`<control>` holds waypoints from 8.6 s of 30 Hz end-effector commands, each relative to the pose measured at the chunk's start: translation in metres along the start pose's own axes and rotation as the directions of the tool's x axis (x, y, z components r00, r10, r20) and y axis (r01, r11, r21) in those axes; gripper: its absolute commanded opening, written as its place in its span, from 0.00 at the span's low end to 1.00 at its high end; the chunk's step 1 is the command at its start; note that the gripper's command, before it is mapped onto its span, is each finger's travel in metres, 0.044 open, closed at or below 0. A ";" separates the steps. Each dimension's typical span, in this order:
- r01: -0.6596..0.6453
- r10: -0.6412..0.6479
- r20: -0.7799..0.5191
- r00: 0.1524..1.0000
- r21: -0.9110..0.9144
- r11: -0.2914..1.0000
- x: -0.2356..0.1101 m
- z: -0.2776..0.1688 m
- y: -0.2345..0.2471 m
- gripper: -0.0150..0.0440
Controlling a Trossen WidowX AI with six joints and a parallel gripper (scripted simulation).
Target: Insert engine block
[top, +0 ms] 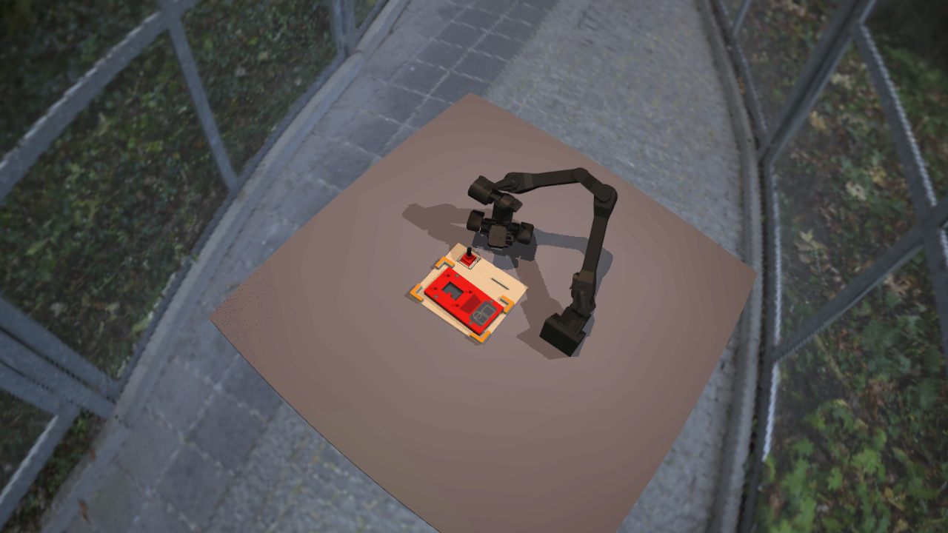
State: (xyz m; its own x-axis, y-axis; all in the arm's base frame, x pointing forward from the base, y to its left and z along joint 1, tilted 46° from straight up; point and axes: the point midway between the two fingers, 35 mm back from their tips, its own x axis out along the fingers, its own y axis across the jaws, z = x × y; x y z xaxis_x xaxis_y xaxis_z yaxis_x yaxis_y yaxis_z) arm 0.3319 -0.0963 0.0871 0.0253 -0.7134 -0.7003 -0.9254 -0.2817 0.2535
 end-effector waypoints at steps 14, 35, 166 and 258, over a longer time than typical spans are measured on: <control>0.005 -0.005 0.001 1.000 -0.012 1.000 -0.029 0.001 -0.005 0.25; 0.015 -0.015 0.000 1.000 -0.026 1.000 -0.097 0.004 -0.004 0.25; -0.005 -0.002 -0.669 0.743 -0.009 1.000 -0.001 0.027 0.003 0.25; 0.298 -0.064 -0.643 0.763 0.262 0.918 -0.012 0.073 -0.036 1.00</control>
State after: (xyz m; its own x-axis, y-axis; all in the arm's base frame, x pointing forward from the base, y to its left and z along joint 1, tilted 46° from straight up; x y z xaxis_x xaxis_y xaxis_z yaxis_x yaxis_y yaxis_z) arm 0.3355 -0.0567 0.0424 0.3160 -0.9425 -0.1083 -0.9486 -0.3118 -0.0547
